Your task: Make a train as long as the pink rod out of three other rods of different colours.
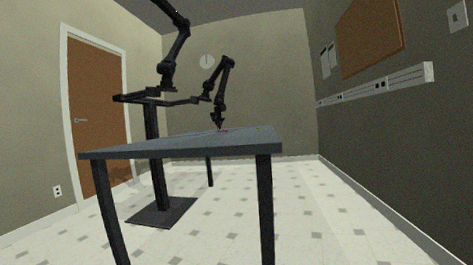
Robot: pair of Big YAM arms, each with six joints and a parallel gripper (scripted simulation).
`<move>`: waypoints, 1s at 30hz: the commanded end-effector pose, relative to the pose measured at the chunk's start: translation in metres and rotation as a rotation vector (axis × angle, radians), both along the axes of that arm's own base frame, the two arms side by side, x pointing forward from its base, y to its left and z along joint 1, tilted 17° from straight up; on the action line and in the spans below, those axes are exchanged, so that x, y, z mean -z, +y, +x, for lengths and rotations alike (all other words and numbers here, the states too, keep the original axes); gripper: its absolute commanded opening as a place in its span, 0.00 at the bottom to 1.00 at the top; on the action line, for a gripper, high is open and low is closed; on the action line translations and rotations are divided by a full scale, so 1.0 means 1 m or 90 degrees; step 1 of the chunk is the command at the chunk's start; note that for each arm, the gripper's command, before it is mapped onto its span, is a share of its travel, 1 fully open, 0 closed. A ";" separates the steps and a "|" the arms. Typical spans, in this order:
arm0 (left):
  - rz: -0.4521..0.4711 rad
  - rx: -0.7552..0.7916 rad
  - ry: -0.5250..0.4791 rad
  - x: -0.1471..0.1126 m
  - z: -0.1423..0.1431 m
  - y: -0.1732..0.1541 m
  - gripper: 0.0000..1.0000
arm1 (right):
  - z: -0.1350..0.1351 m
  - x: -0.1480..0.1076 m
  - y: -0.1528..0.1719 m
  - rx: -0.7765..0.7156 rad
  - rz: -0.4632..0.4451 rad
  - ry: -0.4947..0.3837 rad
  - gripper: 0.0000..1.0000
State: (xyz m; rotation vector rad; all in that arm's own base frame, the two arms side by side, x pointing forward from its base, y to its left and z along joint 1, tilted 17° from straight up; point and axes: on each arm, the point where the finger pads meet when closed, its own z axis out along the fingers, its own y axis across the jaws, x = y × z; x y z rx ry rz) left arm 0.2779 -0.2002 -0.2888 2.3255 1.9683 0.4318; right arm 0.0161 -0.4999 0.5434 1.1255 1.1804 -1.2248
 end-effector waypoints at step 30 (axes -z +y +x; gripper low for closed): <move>-0.016 -0.001 -0.013 -0.008 0.009 -0.005 0.04 | -0.011 -0.023 0.009 0.014 -0.039 -0.009 1.00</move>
